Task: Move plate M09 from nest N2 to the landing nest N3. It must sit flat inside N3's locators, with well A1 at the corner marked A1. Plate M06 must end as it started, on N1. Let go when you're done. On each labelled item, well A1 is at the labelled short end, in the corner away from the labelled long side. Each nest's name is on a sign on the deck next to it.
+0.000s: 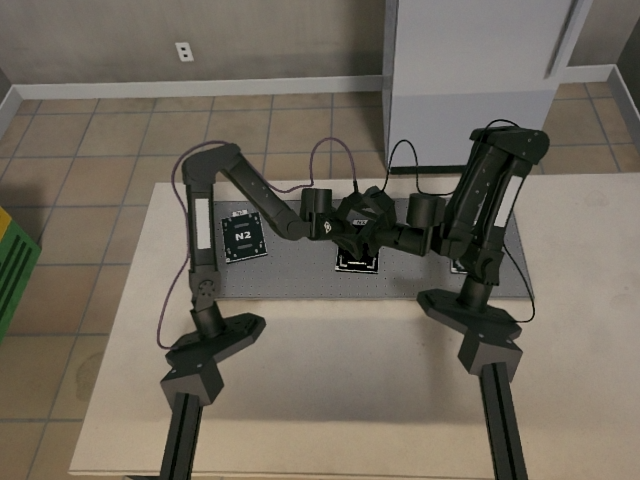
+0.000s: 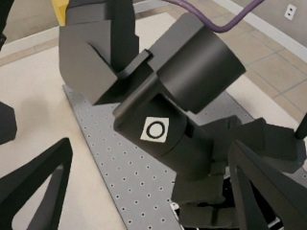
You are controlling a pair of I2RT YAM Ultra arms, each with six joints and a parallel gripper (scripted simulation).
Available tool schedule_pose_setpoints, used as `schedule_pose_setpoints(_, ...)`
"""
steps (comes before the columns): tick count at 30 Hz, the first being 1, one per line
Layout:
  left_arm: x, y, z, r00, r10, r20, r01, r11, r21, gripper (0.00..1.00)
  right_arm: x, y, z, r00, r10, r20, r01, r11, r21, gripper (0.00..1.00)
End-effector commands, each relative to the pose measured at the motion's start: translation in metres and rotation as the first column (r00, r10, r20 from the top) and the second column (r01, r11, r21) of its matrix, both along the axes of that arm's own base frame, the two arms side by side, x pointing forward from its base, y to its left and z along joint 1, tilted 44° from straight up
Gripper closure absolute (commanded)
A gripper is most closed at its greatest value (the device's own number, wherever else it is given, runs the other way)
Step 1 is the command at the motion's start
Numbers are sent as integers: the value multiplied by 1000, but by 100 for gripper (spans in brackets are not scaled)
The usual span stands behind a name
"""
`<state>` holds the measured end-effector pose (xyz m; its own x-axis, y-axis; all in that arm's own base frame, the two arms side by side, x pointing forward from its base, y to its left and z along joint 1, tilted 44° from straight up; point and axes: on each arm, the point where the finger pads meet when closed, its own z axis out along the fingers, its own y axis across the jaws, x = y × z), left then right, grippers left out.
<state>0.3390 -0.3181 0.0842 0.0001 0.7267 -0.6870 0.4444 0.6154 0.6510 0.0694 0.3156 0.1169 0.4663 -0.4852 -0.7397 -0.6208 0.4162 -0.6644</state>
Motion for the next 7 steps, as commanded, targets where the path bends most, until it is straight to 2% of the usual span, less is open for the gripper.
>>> schedule_pose_setpoints(1,-7,-10,4,999,-41,6,41,999,-14,0,-3,-1,-5,1000,13,8,-13,1000,-19,0)
schedule_pose_setpoints(7,-5,-9,4,999,-34,6,35,999,-15,0,-3,-1,-5,1000,13,8,-13,1000,-19,0)
